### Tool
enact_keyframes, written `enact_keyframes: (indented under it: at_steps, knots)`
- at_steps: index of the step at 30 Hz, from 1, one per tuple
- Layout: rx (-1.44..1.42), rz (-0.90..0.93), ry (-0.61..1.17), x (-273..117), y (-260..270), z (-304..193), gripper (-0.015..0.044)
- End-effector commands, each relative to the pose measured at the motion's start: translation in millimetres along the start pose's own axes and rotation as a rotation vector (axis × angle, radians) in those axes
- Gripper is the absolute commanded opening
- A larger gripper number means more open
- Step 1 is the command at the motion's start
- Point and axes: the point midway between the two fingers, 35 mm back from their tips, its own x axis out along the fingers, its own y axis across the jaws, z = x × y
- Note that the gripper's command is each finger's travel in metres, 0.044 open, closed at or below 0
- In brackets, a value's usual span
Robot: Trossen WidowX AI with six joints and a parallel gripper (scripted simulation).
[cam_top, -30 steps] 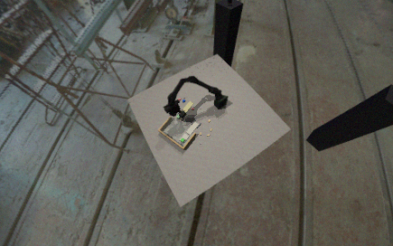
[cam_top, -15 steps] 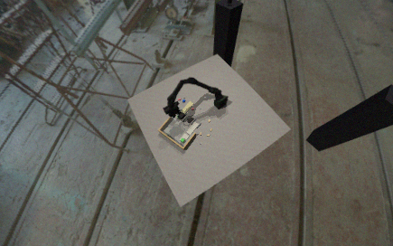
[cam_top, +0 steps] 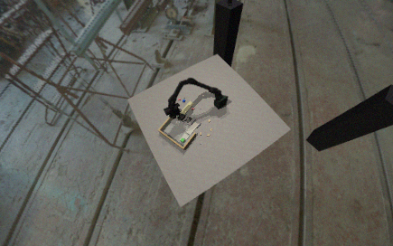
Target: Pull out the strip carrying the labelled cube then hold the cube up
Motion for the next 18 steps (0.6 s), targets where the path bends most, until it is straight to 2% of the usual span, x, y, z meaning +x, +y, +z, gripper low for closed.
enact_keyframes:
  at_steps: [1,10,14,18]
  knots:
    - [-0.009,-0.001,0.006,8.5,0.6,-1.8,0.0250]
    - [-0.009,-0.001,0.006,15.7,0.6,-2.2,0.0250]
    - [0.000,-0.001,0.004,13.4,-0.1,-1.3,0.0145]
    - [0.000,-0.001,0.004,13.4,-0.1,-1.3,0.0118]
